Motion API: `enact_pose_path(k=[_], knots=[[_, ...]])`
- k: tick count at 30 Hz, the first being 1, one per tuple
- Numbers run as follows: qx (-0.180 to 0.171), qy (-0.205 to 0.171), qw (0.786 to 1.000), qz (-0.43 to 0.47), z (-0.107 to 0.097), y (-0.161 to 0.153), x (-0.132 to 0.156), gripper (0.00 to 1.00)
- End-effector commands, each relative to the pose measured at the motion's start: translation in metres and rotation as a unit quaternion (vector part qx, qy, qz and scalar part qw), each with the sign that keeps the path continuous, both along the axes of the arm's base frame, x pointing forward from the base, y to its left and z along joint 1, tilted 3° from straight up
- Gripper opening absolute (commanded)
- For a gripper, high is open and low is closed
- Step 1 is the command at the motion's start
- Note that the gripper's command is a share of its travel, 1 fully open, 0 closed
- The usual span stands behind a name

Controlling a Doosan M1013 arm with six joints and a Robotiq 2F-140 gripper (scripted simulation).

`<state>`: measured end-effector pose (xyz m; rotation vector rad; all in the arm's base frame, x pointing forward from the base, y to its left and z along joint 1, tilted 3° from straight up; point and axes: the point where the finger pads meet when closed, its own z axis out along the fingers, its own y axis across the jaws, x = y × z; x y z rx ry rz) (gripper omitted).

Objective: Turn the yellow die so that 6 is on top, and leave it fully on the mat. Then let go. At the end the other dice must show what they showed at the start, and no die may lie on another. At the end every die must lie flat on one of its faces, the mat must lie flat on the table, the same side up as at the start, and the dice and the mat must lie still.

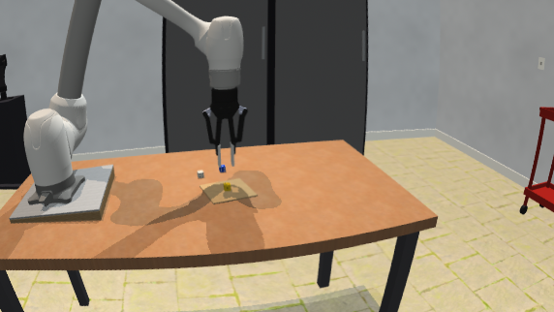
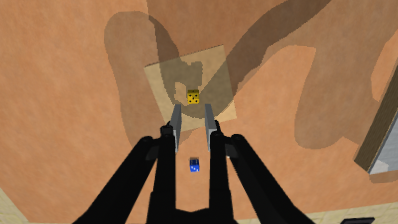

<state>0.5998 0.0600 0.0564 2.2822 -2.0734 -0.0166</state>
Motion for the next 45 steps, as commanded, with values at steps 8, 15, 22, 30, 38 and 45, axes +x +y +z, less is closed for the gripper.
enact_pose_path(k=[8, 15, 22, 30, 38, 45], knots=[[0.0, 0.0, 1.0, 0.0, 0.0, 0.0, 0.0, 0.21], [0.0, 0.0, 1.0, 0.0, -0.003, 0.0, 0.0, 0.21], [0.0, 0.0, 1.0, 0.0, -0.009, 0.0, 0.0, 0.21], [0.0, 0.0, 1.0, 0.0, -0.019, 0.0, -0.001, 0.21], [0.0, 0.0, 1.0, 0.0, -0.032, -0.001, -0.002, 0.21], [0.0, 0.0, 1.0, 0.0, -0.039, -0.001, -0.002, 0.21]])
